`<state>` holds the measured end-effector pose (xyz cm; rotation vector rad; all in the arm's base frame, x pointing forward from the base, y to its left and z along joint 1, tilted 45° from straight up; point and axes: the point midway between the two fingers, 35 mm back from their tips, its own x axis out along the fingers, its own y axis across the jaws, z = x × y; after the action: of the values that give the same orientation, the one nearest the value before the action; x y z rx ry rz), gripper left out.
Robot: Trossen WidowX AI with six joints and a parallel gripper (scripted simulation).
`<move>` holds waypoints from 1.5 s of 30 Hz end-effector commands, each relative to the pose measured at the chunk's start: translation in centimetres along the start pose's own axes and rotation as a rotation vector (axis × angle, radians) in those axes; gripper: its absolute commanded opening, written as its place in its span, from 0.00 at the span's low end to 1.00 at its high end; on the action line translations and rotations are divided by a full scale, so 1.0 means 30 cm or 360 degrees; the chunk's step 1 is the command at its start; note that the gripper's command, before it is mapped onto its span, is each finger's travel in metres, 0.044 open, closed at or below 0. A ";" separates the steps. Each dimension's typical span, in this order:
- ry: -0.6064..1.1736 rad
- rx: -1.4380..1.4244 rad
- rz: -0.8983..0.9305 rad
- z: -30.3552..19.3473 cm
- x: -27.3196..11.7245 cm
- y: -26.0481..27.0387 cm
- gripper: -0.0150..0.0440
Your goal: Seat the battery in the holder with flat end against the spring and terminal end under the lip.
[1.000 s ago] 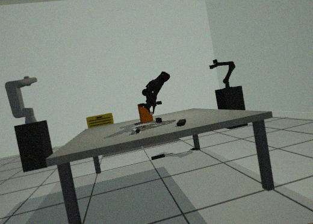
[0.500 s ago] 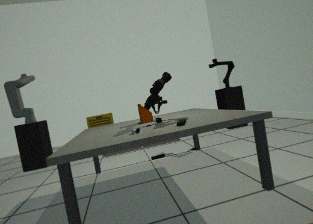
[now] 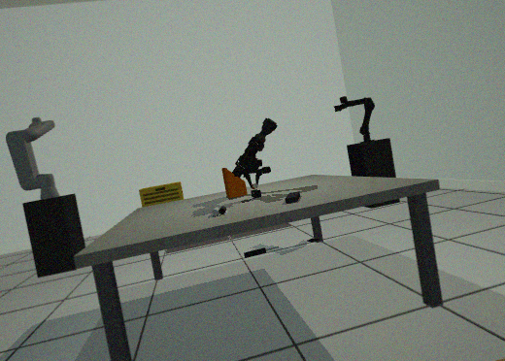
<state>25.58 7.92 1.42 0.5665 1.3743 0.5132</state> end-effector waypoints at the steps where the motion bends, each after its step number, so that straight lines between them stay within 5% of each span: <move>1: -0.0096 0.0004 -0.0001 -0.002 0.017 0.012 0.39; 45: -0.0477 0.0043 -0.0027 -0.039 0.077 0.019 0.39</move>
<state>24.97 9.71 -0.12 0.6216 1.1203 0.3875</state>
